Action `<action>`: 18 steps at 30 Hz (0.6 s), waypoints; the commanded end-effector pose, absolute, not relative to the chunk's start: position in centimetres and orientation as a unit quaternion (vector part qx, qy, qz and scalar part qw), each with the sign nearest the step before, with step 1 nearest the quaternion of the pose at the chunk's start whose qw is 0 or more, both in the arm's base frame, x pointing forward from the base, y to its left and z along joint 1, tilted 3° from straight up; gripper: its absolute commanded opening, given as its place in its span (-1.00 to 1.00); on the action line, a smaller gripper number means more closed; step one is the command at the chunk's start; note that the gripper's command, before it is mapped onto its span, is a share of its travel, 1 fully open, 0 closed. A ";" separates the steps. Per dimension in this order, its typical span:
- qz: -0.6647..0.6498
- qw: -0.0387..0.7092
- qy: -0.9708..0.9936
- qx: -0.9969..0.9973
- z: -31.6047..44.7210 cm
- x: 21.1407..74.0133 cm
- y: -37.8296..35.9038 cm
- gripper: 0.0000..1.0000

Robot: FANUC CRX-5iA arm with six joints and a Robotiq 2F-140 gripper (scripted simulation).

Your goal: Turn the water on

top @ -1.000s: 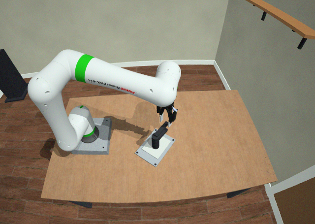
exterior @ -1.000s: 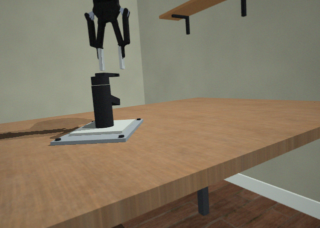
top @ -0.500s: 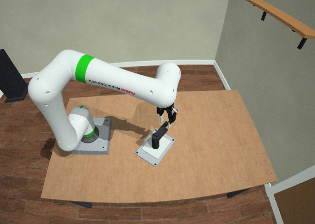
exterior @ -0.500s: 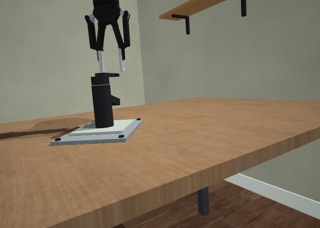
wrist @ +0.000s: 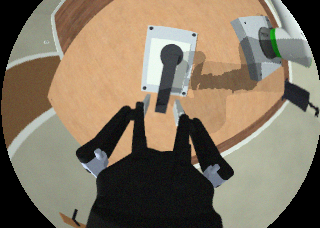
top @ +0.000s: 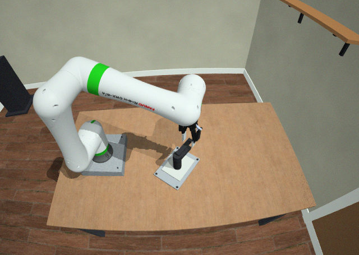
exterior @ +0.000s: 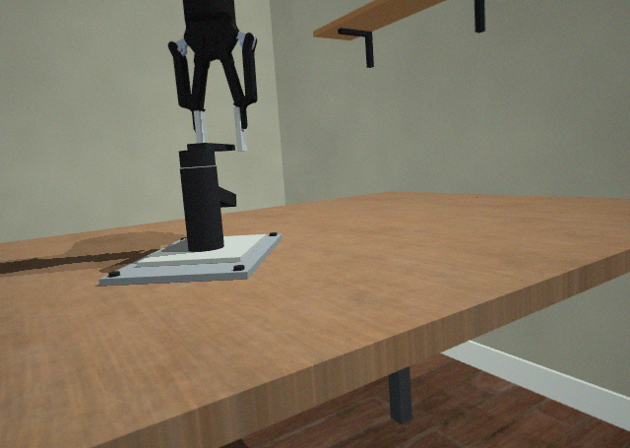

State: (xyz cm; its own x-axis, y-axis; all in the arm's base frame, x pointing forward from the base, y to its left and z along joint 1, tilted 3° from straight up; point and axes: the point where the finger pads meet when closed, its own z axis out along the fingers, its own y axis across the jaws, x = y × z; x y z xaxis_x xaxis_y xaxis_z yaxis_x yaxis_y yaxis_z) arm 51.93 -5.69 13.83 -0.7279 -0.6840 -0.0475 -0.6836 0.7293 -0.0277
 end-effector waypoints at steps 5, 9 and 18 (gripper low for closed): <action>-0.004 0.027 0.929 -0.368 12.9 52.0 -5.7 -0.26; -0.004 0.027 0.929 -0.368 12.7 52.0 -5.7 -0.26; -0.004 0.027 0.929 -0.368 11.9 52.1 -5.7 -0.26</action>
State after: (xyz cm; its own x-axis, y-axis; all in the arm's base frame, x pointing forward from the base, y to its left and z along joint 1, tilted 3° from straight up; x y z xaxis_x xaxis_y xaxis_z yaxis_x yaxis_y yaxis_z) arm 52.03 -5.66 11.94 -0.7279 -0.6840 -0.0475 -0.6836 0.7293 -0.0277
